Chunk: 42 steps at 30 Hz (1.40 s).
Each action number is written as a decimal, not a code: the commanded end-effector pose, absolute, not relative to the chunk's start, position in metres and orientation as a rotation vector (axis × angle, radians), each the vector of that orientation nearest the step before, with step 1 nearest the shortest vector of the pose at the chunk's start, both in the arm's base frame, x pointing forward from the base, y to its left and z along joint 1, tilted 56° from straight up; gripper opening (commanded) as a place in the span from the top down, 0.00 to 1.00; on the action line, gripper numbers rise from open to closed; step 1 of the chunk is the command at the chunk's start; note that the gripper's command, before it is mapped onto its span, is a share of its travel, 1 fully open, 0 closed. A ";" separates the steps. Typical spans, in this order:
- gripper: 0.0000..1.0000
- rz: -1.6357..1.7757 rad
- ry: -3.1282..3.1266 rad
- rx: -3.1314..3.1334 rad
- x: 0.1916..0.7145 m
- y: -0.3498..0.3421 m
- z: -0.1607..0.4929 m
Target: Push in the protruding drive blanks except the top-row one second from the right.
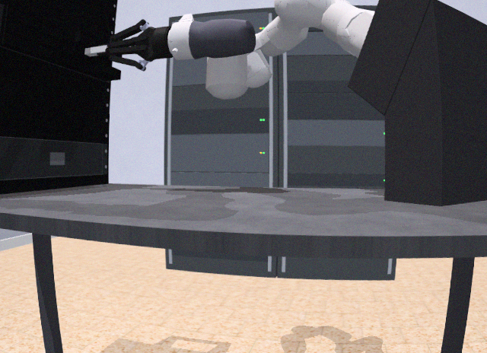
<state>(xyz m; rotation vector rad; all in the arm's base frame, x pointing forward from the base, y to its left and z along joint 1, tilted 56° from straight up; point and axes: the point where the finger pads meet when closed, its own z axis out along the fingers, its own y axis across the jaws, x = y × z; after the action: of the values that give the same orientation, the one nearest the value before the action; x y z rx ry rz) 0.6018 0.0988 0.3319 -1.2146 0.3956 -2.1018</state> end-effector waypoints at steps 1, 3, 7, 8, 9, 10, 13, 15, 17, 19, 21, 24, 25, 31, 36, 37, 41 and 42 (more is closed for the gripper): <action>1.00 -2.096 0.401 -1.219 0.605 0.099 0.331; 1.00 -2.096 0.401 -1.219 0.606 0.099 0.331; 1.00 -2.096 0.401 -1.219 0.609 0.099 0.334; 1.00 -2.096 0.401 -1.219 0.611 0.099 0.334; 1.00 -2.096 0.401 -1.219 0.612 0.099 0.335; 1.00 -2.096 0.401 -1.219 0.613 0.099 0.335; 1.00 -2.096 0.401 -1.219 0.613 0.099 0.336; 1.00 -2.096 0.401 -1.219 0.613 0.099 0.336; 1.00 -2.096 0.401 -1.219 0.613 0.099 0.336; 1.00 -2.096 0.401 -1.219 0.613 0.099 0.336; 1.00 -2.096 0.401 -1.219 0.613 0.099 0.336; 1.00 -2.096 0.401 -1.219 0.614 0.099 0.336; 1.00 -2.096 0.401 -1.219 0.615 0.099 0.337; 1.00 -2.096 0.401 -1.219 0.616 0.099 0.337; 1.00 -2.096 0.401 -1.219 0.616 0.099 0.337; 1.00 -2.096 0.401 -1.219 0.616 0.099 0.337; 1.00 -2.096 0.401 -1.219 0.617 0.099 0.338; 1.00 -2.096 0.401 -1.219 0.617 0.099 0.338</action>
<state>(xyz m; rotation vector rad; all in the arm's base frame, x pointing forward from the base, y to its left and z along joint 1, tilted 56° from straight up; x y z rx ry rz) 0.6138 0.0998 0.3384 -1.2156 0.3947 -2.1000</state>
